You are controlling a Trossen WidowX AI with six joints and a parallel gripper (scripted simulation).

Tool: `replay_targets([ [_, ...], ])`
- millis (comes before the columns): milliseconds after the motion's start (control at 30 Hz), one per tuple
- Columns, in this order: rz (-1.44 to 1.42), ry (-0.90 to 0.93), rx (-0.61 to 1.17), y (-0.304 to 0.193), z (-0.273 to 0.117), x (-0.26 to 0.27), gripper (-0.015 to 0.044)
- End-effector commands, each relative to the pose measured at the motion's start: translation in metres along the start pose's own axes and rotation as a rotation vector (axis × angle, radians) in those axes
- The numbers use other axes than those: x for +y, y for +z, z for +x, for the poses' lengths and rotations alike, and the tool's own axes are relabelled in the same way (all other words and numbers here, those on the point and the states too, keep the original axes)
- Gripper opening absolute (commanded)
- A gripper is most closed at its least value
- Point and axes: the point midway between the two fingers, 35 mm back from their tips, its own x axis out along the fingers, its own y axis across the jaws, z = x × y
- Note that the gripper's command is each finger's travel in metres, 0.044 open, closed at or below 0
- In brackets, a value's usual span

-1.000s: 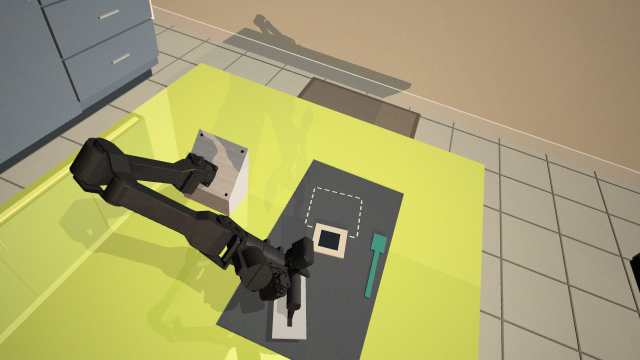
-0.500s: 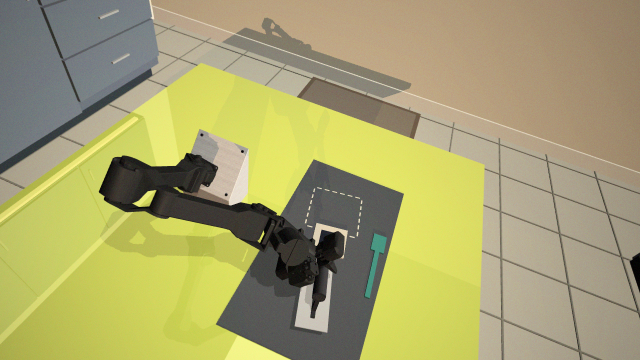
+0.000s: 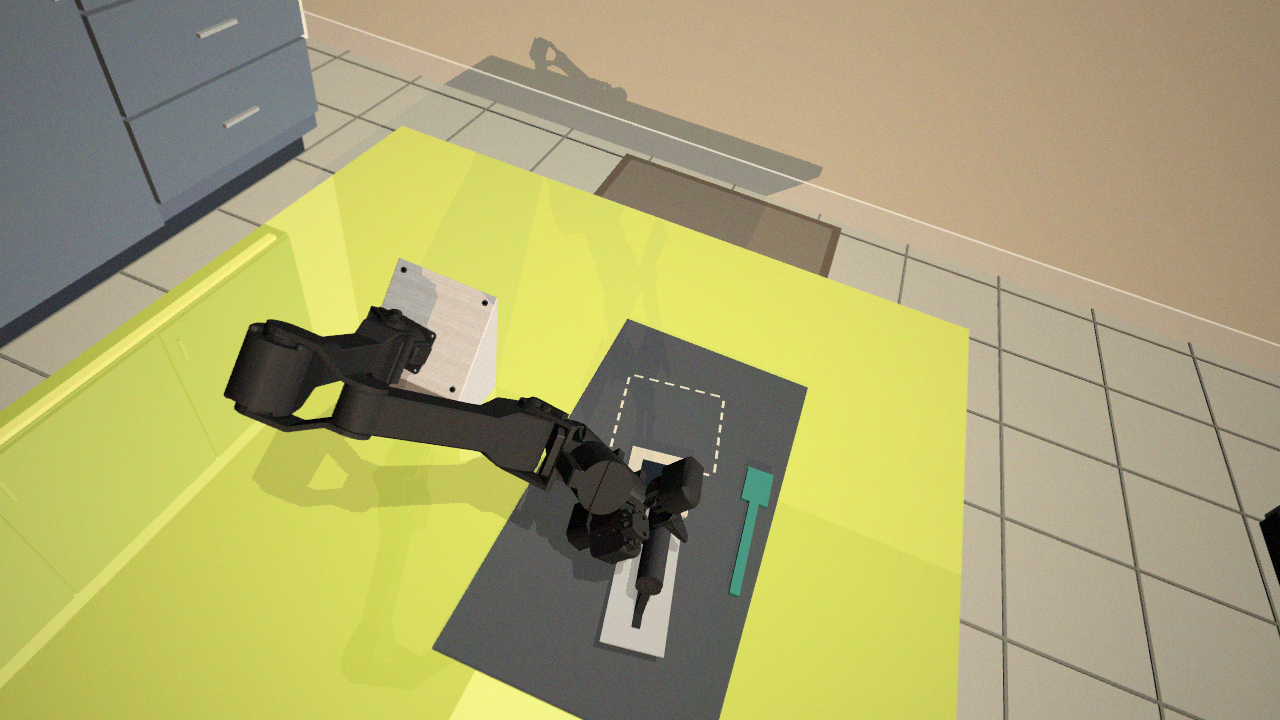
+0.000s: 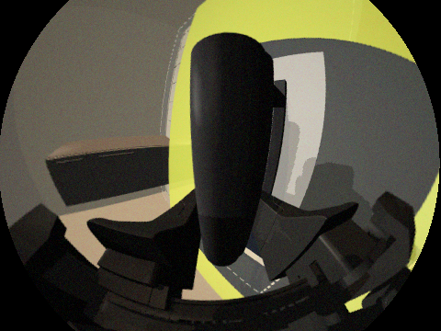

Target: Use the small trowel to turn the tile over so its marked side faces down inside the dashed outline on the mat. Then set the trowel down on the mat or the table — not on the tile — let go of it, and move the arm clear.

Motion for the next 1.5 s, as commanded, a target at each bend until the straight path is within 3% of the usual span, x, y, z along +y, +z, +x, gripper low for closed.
replay_targets([
  [0, -0.003, 0.010, 0.000, -0.002, 0.003, -0.002, 0.0000],
  [1467, -0.001, 0.009, 0.002, -0.045, 0.017, -0.022, 0.0000],
])
